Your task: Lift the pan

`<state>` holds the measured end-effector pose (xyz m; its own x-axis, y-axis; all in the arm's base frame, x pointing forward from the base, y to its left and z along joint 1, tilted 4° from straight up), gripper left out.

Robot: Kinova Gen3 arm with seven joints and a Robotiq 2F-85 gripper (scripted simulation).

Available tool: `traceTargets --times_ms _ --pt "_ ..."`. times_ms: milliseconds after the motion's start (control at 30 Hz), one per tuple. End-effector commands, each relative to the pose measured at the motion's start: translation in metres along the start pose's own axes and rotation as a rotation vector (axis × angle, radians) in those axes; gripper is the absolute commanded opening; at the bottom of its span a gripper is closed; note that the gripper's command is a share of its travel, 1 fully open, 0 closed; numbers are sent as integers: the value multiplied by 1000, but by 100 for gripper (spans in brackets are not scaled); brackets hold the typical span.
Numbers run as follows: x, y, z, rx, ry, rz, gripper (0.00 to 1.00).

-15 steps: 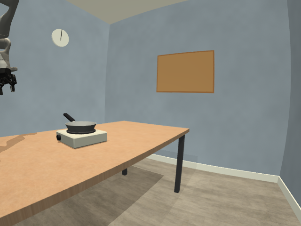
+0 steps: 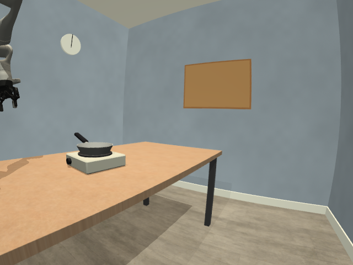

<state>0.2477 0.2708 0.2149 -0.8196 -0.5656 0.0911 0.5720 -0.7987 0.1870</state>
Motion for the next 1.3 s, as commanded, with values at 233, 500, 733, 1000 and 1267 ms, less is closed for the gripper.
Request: traceTargets --times_ms 233,500,733,1000,1267 --pt "-4 2 -1 -11 -6 -40 100" --pt "-27 18 -8 -50 -33 -246 100" --pt "-55 44 -20 -85 -70 -504 100" --pt "-94 96 -42 -122 -129 -912 100" --pt "-120 143 -61 -135 -155 -1204 100"
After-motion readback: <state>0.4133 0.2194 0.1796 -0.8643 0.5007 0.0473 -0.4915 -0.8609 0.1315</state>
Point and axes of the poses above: the point where the finger pads meet when closed, its own z axis back along the fingers, its own y axis across the jaws, x = y × z, the point moved 3 cm from there along z, back along the fingers, and after that the axes turned 9 degrees about z, right-handed, at the moved point
